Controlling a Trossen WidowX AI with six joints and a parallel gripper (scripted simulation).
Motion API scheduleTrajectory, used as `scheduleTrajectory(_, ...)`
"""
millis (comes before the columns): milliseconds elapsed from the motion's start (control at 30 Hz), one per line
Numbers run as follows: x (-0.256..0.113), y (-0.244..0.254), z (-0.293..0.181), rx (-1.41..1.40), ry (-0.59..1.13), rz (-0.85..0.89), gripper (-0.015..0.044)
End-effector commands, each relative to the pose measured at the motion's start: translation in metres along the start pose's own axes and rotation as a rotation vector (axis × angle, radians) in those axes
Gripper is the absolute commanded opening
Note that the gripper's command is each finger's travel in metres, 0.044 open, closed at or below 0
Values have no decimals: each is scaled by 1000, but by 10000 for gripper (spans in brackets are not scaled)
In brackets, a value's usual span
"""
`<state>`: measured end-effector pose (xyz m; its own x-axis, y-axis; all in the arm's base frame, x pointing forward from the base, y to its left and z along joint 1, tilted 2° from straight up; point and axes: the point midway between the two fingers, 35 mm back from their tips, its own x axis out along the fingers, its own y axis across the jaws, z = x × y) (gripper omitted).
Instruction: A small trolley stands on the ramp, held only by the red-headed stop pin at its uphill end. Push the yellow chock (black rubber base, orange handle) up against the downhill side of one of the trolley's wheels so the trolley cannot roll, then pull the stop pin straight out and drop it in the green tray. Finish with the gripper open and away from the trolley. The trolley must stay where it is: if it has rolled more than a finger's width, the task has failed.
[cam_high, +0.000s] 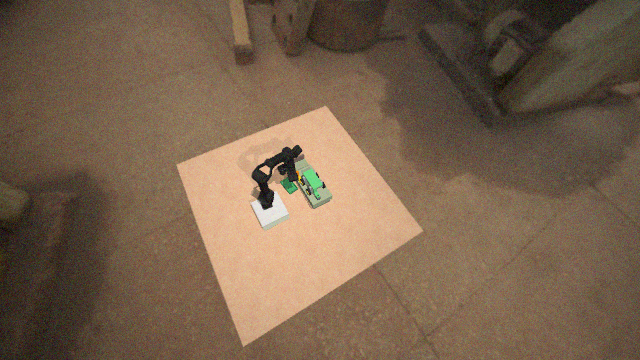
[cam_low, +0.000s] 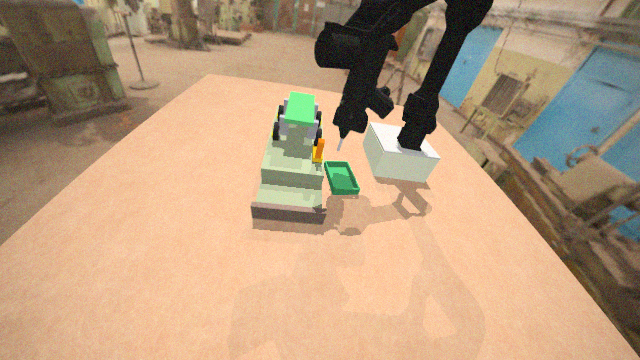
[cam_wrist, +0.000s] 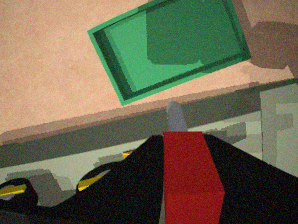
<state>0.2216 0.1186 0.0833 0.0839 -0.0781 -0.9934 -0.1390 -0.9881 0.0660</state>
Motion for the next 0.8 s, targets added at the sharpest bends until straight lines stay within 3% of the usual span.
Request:
scheduleTrajectory(0, 0, 0, -1, -132, -11, -24, 0)
scheduleTrajectory(300, -1, 1, -2, -383, -26, -69, 0)
scheduleTrajectory(767, 10, 4, 13, -388, -28, -69, 0)
